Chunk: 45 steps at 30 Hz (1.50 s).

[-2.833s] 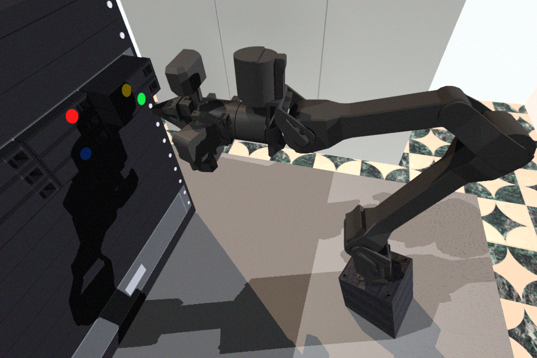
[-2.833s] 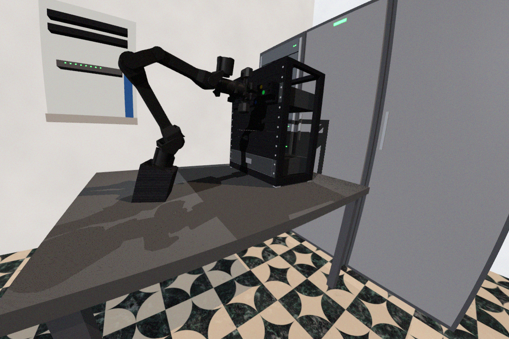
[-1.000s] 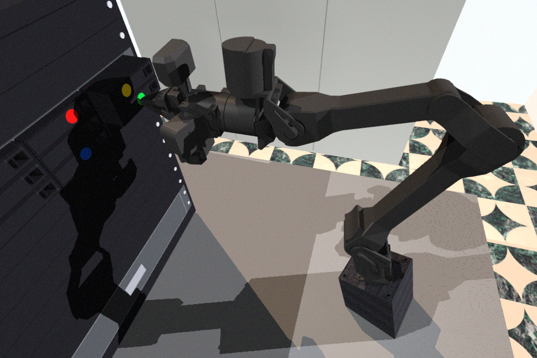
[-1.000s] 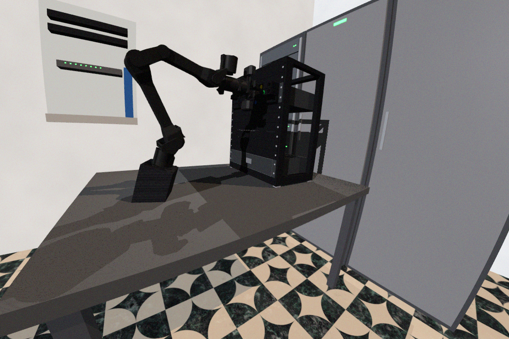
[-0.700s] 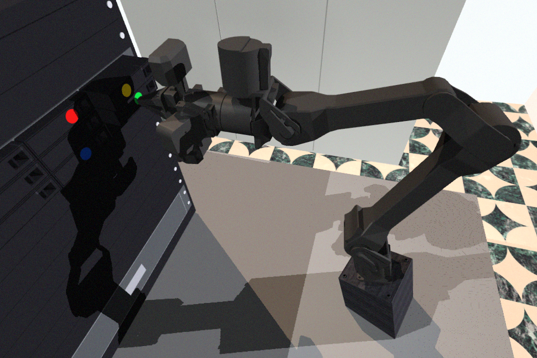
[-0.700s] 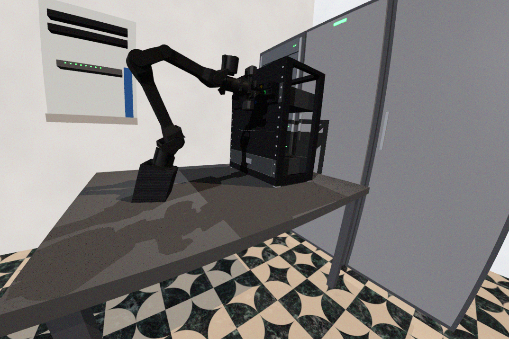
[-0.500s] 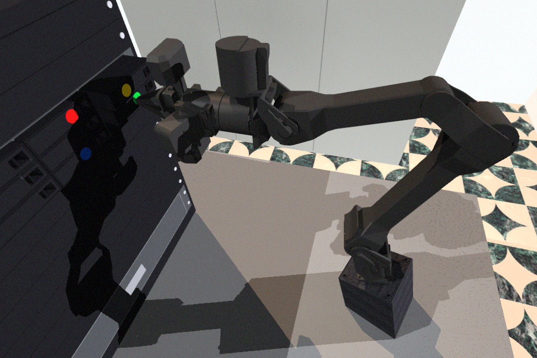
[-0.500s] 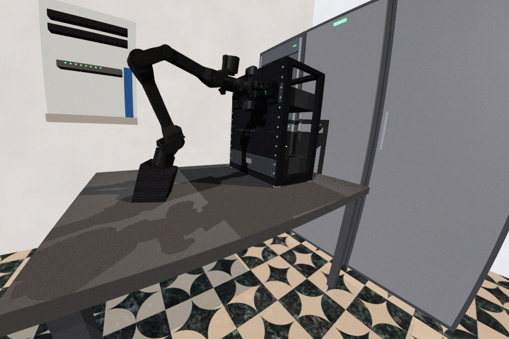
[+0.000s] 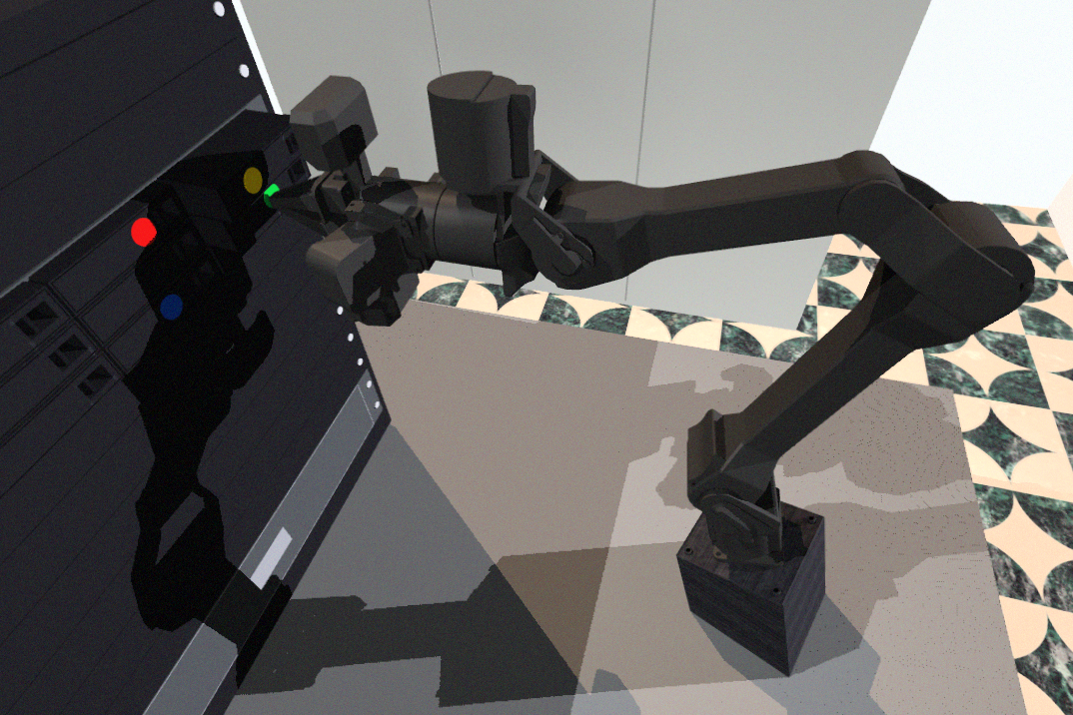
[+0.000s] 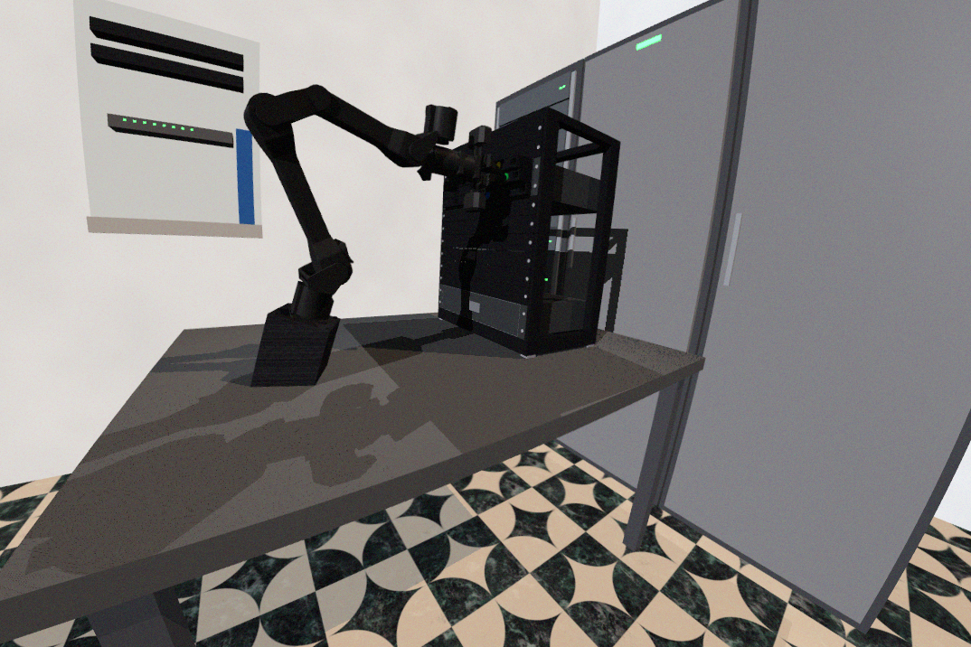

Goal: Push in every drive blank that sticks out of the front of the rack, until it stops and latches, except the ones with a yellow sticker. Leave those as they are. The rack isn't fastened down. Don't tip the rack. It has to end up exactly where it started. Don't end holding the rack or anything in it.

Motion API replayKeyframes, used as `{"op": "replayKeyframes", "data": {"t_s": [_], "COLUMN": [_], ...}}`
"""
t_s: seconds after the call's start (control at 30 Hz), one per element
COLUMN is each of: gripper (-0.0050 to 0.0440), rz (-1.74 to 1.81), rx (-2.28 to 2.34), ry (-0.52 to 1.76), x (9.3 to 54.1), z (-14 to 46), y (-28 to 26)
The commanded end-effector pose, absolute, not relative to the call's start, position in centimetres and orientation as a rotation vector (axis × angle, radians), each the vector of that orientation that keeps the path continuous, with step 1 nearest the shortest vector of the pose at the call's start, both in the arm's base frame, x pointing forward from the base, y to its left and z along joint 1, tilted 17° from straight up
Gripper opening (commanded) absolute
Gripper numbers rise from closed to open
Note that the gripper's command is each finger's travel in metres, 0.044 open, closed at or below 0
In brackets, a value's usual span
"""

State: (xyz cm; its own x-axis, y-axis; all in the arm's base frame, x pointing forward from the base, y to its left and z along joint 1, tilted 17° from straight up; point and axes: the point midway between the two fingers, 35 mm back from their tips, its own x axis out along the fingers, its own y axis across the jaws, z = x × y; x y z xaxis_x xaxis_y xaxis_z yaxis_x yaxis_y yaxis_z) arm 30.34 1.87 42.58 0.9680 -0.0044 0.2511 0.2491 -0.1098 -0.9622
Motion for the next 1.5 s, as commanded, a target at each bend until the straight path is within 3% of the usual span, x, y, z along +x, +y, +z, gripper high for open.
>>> {"op": "replayKeyframes", "data": {"t_s": [0.0,1.47], "gripper": [0.0000,0.0000], "rz": [-0.235,-0.235], "rx": [-1.662,-1.662], "ry": [-0.213,-0.213], "x": [30.12,31.04], "z": [43.72,44.16], "y": [1.95,2.07]}}
